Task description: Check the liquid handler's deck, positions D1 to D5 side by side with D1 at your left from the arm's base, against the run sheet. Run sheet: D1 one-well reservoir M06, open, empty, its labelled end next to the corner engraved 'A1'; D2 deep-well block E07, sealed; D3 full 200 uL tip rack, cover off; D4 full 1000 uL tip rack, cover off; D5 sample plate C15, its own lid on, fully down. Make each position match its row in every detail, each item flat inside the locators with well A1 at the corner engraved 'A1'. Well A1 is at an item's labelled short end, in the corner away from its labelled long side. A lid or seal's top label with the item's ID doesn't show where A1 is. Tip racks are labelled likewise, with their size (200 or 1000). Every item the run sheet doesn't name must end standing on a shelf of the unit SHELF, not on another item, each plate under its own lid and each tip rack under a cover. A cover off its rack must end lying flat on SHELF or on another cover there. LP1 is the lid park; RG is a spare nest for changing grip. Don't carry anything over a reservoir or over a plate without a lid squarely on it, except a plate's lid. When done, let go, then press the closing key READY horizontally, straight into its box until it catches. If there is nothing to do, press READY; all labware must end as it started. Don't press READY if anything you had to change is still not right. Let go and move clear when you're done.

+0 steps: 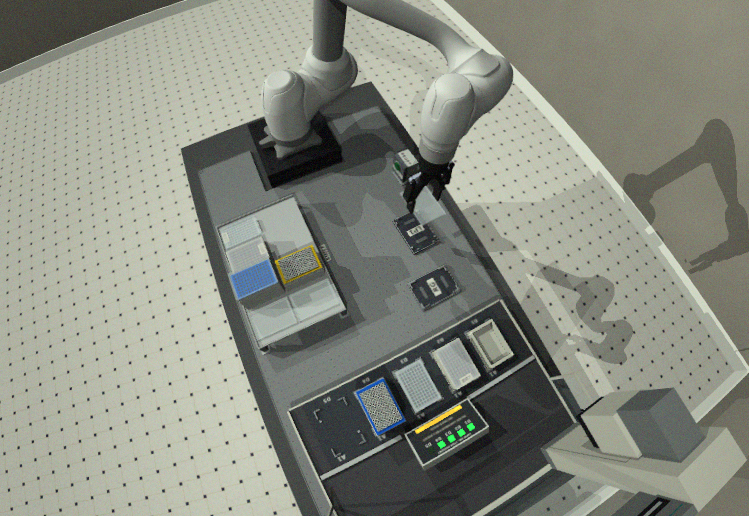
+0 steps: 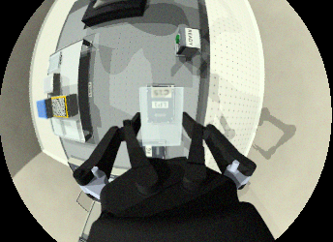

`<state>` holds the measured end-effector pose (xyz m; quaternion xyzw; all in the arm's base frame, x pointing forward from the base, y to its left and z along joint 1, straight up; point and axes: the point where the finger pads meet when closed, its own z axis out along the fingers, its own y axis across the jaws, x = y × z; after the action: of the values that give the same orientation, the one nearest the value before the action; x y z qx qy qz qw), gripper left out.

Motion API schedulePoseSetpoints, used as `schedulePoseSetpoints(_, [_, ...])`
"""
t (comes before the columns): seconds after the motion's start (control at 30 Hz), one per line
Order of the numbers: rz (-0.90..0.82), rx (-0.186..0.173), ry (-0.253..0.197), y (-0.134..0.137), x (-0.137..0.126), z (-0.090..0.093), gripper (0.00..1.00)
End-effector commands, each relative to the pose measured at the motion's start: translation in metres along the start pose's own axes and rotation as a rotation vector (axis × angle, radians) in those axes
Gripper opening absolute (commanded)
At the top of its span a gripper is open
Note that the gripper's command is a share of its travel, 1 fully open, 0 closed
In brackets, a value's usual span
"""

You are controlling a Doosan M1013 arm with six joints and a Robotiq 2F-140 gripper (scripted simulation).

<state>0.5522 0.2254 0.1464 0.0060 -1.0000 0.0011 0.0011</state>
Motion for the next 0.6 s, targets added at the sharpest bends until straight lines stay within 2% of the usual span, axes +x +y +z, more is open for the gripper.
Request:
schedulePoseSetpoints(0.0, [0.0, -0.001, -0.001, 0.0, 0.0, 0.003, 0.1])
schedulePoseSetpoints(0.57, [0.0, -0.001, -0.001, 0.0, 0.0, 0.028, 0.1])
